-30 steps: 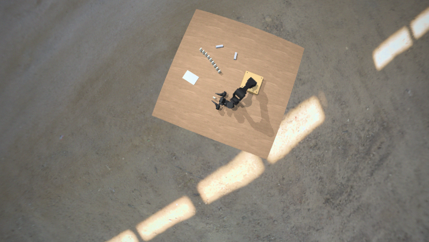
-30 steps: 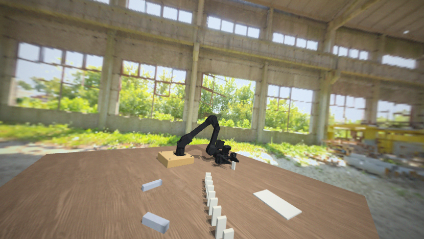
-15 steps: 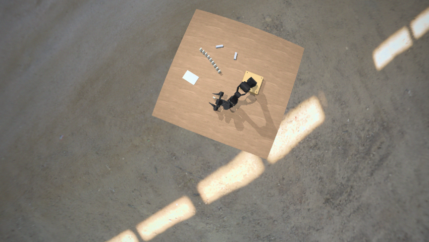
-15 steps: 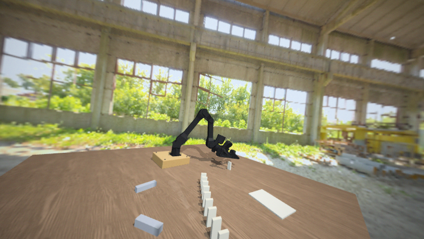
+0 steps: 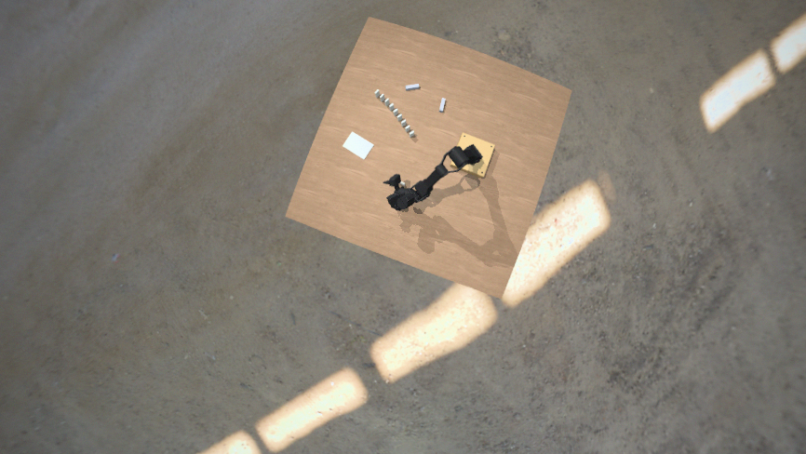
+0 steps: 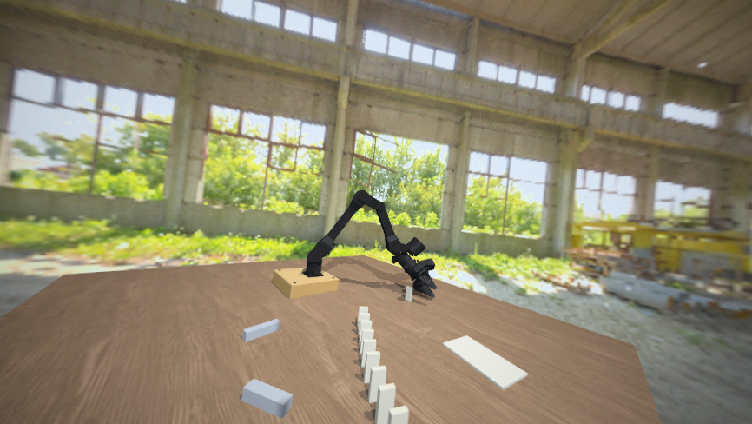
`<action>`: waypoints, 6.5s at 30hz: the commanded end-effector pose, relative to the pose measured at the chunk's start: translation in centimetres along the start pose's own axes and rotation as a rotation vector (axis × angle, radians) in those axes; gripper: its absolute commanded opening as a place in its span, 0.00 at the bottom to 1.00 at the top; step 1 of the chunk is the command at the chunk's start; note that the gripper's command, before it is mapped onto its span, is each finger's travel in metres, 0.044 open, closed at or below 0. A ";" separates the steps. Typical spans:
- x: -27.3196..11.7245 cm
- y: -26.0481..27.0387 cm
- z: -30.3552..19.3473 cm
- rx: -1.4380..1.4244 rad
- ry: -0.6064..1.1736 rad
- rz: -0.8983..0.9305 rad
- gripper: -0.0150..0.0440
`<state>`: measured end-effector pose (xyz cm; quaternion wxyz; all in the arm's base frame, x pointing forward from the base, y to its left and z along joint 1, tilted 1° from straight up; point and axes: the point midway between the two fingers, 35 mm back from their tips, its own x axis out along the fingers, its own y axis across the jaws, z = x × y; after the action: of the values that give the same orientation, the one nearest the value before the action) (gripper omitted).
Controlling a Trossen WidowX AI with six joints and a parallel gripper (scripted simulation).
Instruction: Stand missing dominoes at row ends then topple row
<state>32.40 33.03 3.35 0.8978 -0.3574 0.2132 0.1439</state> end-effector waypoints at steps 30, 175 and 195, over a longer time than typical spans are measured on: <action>-8.2 -7.6 -1.0 -0.576 0.491 0.911 1.00; -4.5 -21.4 -22.8 1.307 1.106 0.016 0.79; -11.3 -28.9 -14.6 1.302 1.106 0.015 1.00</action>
<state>30.95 1.29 14.97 0.6959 0.2157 0.6564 -0.1957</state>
